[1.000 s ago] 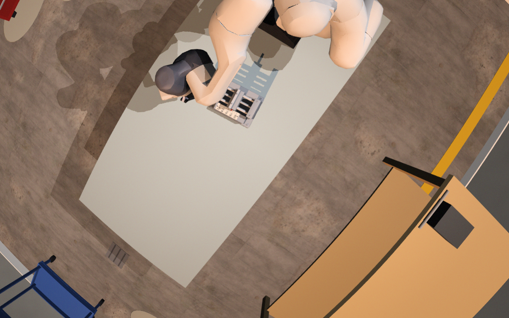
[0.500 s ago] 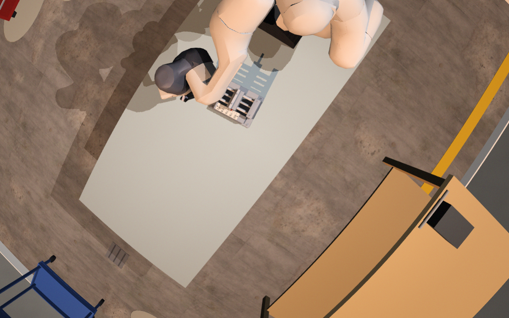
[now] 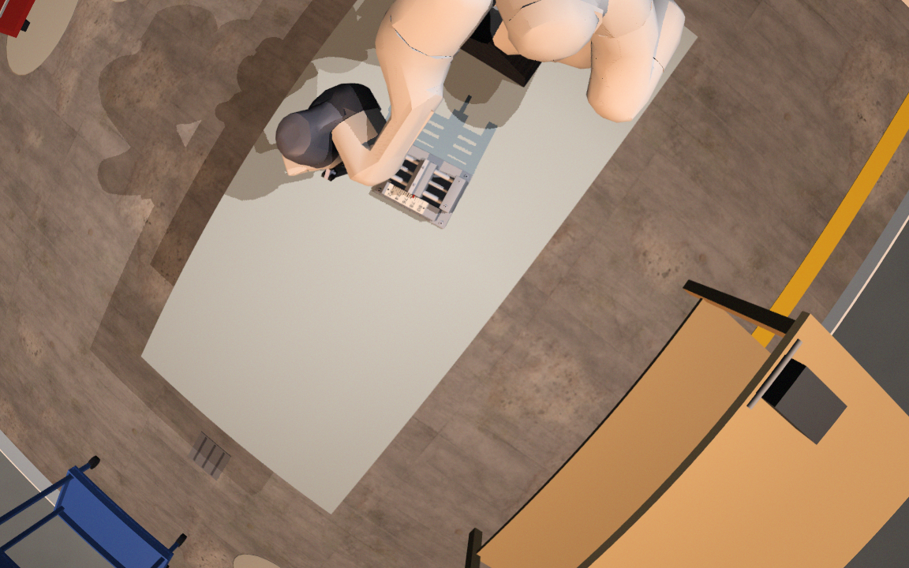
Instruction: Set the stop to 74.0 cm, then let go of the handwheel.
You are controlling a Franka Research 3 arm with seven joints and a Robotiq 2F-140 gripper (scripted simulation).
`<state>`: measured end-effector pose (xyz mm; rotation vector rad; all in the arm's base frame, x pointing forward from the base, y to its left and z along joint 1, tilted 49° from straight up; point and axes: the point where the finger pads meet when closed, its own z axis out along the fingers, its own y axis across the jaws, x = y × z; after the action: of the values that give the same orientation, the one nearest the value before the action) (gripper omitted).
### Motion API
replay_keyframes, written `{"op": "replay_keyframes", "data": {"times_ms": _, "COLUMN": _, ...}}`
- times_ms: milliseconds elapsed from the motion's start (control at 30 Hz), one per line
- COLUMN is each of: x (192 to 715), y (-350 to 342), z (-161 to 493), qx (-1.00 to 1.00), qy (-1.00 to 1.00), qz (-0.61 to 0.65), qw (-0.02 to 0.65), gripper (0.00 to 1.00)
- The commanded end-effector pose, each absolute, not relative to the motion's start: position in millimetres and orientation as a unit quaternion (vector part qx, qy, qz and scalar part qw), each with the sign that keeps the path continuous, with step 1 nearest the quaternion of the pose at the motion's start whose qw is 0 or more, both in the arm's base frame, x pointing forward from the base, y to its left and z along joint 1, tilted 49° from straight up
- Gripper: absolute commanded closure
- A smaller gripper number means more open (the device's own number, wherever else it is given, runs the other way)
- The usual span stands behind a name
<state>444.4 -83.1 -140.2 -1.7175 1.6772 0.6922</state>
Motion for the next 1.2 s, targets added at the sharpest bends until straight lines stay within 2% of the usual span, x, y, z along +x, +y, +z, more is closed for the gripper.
{"op": "replay_keyframes", "data": {"times_ms": 0, "x": 440.8, "y": -85.4, "z": -139.0, "qx": -0.653, "qy": 0.636, "qz": 0.264, "qw": 0.316, "gripper": 0.96}}
{"op": "replay_keyframes", "data": {"times_ms": 1167, "x": 435.1, "y": -88.5, "z": -136.6, "qx": -0.653, "qy": 0.636, "qz": 0.264, "qw": 0.316, "gripper": 0.96}}
